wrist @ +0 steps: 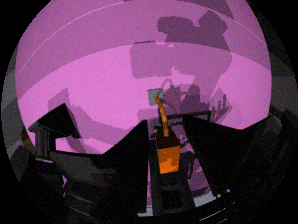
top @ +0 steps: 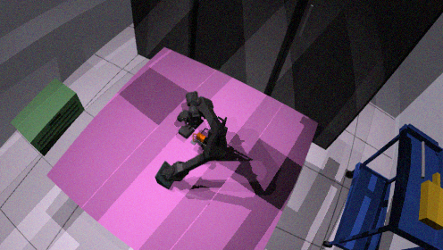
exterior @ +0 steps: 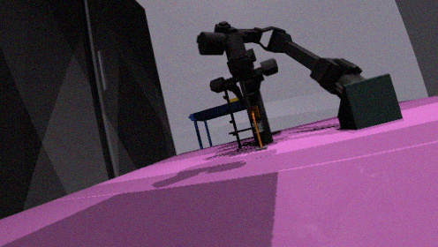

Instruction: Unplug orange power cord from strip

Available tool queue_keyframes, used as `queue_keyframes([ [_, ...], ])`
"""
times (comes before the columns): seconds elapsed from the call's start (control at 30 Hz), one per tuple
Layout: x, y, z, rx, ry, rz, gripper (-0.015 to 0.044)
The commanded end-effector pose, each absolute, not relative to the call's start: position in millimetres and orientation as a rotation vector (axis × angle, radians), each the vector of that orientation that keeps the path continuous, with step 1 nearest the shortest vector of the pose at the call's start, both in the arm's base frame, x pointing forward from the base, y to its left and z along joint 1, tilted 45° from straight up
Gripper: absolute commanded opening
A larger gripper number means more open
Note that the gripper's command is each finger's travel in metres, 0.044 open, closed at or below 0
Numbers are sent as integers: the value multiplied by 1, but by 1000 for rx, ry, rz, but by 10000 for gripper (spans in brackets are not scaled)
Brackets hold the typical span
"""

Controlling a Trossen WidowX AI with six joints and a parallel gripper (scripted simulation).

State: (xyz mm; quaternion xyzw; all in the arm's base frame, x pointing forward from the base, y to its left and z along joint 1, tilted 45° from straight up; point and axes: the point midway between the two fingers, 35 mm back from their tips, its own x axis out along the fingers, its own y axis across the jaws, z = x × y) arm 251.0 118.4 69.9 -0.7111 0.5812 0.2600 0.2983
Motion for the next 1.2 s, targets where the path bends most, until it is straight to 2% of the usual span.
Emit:
queue_keyframes([
  [0.0, 252, 118, 71, -1914, 1542, 696, 160],
  [1.17, 255, 86, 97, -1916, 1544, 695, 160],
])
